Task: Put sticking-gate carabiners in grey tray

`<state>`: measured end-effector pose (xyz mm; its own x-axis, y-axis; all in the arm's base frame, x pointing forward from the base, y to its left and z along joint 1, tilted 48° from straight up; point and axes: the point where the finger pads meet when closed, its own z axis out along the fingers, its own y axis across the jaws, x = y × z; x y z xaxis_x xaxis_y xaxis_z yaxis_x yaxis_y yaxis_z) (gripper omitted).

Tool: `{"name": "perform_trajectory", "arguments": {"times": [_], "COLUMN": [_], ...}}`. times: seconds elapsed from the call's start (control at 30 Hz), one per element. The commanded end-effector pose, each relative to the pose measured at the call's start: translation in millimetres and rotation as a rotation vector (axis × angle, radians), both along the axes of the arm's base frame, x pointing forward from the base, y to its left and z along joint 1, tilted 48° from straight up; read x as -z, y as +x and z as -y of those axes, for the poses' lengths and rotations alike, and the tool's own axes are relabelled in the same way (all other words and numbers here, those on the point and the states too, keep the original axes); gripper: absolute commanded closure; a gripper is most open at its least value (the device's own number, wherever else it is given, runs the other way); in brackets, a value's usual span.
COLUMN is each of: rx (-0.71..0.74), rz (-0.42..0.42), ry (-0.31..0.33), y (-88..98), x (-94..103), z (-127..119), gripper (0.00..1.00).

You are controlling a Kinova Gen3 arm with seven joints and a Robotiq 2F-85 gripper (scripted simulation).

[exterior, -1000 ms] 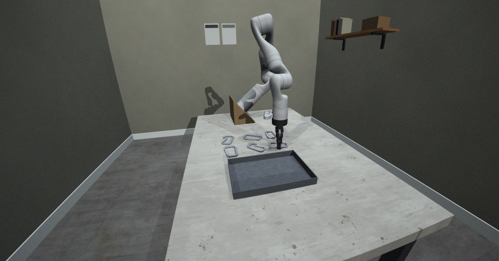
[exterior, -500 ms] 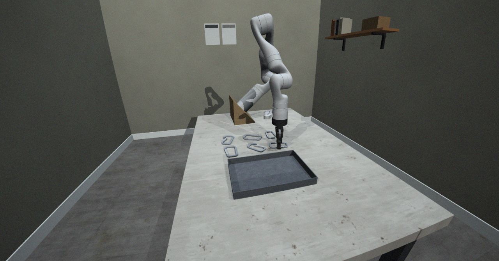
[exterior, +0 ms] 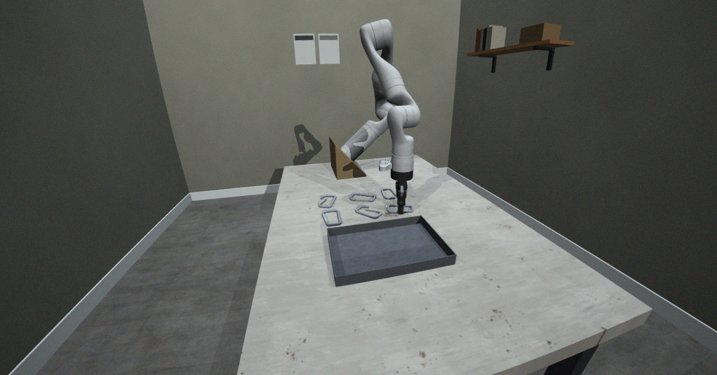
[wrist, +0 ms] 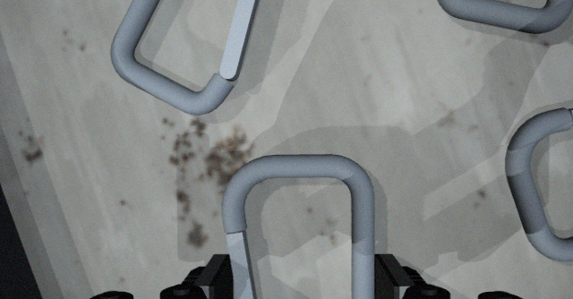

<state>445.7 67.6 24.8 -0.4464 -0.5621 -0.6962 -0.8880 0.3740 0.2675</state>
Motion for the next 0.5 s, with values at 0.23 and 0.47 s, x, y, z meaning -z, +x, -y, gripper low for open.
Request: {"name": "perform_trajectory", "arguments": {"times": [0.23, 0.47], "rx": [0.001, 0.002], "rz": [0.001, 0.001], "ry": [0.0, -0.001], "y": [0.7, 0.7], "x": [0.2, -0.2], "z": [0.3, 0.9], "gripper": [0.37, 0.41]}}
